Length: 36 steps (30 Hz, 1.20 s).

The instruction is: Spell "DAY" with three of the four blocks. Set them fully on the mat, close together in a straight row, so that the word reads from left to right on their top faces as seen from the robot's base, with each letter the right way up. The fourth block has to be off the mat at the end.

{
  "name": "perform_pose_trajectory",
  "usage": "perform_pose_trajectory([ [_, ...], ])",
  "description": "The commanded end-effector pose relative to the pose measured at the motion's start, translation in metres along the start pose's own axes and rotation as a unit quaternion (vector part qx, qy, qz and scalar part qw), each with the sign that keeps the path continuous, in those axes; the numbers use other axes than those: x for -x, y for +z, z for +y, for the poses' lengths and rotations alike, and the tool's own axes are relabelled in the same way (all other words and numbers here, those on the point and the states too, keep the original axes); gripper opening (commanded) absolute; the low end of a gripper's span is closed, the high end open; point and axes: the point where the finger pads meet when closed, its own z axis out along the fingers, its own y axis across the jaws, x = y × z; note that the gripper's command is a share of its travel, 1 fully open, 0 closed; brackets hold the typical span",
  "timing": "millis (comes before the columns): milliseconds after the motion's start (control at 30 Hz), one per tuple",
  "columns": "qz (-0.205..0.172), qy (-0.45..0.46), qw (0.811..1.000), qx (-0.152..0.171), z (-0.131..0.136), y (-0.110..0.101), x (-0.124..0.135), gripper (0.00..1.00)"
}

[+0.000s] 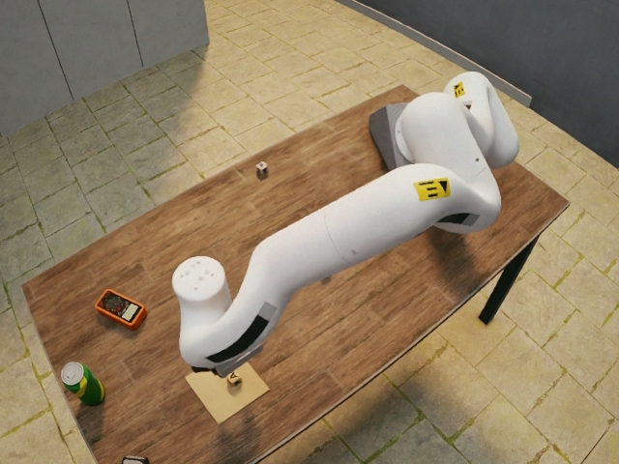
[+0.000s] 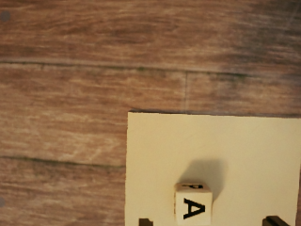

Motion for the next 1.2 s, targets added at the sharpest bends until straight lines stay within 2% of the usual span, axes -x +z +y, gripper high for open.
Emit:
perform_pose_trajectory([
  [0,0.000,-0.001,1.000,0.001,0.0009,-0.0012,-0.0005,0.64],
  [1167,0.000,-0.001,1.000,0.001,0.0011,0.0044,-0.0005,0.64],
])
